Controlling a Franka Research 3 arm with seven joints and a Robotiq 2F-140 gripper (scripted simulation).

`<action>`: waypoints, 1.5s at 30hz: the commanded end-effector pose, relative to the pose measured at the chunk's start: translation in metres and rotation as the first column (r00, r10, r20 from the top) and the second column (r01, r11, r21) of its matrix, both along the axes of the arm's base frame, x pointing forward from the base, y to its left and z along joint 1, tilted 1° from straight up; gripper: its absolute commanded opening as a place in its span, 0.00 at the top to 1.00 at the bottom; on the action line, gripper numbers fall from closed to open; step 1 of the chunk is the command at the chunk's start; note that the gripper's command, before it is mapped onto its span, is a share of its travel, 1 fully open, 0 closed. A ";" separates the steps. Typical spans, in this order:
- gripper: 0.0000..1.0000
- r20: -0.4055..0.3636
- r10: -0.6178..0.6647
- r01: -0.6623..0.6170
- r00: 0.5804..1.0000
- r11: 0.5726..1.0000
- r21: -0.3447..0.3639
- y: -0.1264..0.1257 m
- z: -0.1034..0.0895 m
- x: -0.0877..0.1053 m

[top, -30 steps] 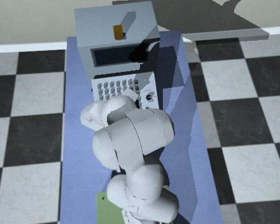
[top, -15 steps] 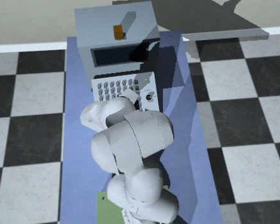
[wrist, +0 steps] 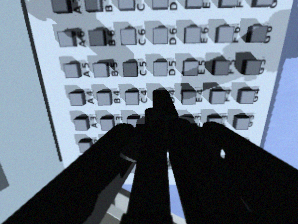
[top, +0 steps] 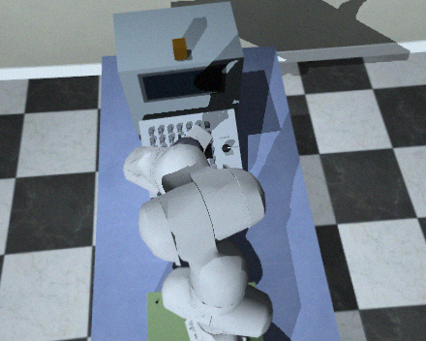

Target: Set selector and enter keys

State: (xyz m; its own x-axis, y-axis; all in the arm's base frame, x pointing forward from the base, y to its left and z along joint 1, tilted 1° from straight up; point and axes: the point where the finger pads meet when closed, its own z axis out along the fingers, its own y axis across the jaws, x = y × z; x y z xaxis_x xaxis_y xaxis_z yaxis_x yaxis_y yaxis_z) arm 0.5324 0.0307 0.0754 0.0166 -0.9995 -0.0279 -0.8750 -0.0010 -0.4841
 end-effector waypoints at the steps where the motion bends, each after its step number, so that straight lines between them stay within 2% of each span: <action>1: 0.90 -0.028 0.001 -0.002 1.000 1.000 -0.013 0.004 -0.001 0.001; 8: 0.90 -0.028 0.001 -0.002 1.000 1.000 -0.013 0.004 -0.003 0.002; 22: 0.90 -0.028 0.001 -0.002 1.000 1.000 -0.013 0.004 -0.020 0.011; 45: 0.90 -0.028 0.001 -0.002 1.000 1.000 -0.013 0.004 -0.021 0.011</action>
State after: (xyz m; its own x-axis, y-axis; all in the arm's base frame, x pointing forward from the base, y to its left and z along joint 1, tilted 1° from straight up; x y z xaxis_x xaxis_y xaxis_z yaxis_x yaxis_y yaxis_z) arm 0.5425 0.0344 0.0537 0.0257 -0.9996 -0.0112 -0.8867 -0.0177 -0.4619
